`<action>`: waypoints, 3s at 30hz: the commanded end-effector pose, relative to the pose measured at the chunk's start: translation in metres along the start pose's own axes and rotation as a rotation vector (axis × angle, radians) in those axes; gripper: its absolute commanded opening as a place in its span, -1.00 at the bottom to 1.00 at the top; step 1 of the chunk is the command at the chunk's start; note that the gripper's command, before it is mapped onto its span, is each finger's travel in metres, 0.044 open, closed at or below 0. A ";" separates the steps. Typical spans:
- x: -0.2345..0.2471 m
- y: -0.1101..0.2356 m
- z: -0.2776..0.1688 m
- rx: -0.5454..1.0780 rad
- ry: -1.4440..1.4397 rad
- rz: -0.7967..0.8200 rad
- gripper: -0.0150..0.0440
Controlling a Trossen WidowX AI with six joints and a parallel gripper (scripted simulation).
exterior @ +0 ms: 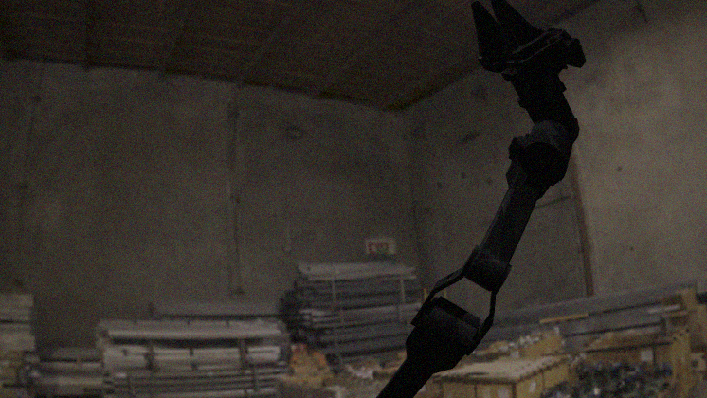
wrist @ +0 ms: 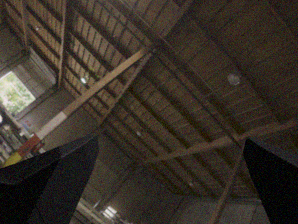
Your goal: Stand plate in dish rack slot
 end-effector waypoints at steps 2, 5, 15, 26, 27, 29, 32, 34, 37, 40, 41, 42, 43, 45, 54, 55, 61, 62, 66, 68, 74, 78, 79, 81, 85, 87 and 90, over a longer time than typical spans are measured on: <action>-0.005 -0.002 -0.003 -0.002 -0.005 -0.011 0.86; -0.027 -0.011 -0.015 -0.006 -0.023 -0.060 0.86; -0.120 -0.007 -0.058 0.035 0.011 -0.268 0.86; -0.211 0.013 -0.112 0.132 0.071 -0.536 0.86; -0.220 0.017 -0.116 0.144 0.075 -0.563 0.86; -0.236 0.026 -0.125 0.169 0.085 -0.615 0.86; -0.251 0.037 -0.132 0.177 0.112 -0.678 0.86; -0.263 0.046 -0.138 0.189 0.131 -0.728 0.86; -0.285 0.065 -0.150 0.231 0.152 -0.811 0.86; -0.306 0.086 -0.161 0.279 0.173 -0.895 0.86; -0.310 0.091 -0.164 0.289 0.180 -0.910 0.86; -0.315 0.097 -0.167 0.300 0.187 -0.926 0.86; -0.319 0.103 -0.170 0.310 0.195 -0.942 0.86; -0.328 0.114 -0.175 0.333 0.209 -0.978 0.86; -0.346 0.149 -0.179 0.338 0.274 -1.089 0.86; -0.350 0.158 -0.180 0.344 0.290 -1.117 0.86; -0.371 0.212 -0.185 0.443 0.352 -1.281 0.86; -0.374 0.221 -0.186 0.461 0.363 -1.306 0.86; -0.381 0.257 -0.185 0.533 0.407 -1.405 0.86; -0.383 0.275 -0.184 0.569 0.429 -1.455 0.86; -0.384 0.328 -0.175 0.672 0.488 -1.605 0.86; -0.379 0.362 -0.166 0.738 0.526 -1.706 0.86; -0.378 0.370 -0.164 0.754 0.535 -1.731 0.86; -0.374 0.383 -0.159 0.781 0.551 -1.771 0.86; -0.367 0.399 -0.151 0.822 0.579 -1.833 0.86; -0.362 0.409 -0.146 0.844 0.592 -1.866 0.86; -0.356 0.423 -0.139 0.879 0.608 -1.913 0.86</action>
Point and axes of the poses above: the point midway between the two fingers, 35 mm back from their tips, its own y axis back along the fingers, its own x axis across the jaws, z = x × y, the point moved 4 cm from there along y, back along the fingers, and after that the axes turned 15 degrees about y, right-handed, at the moved point
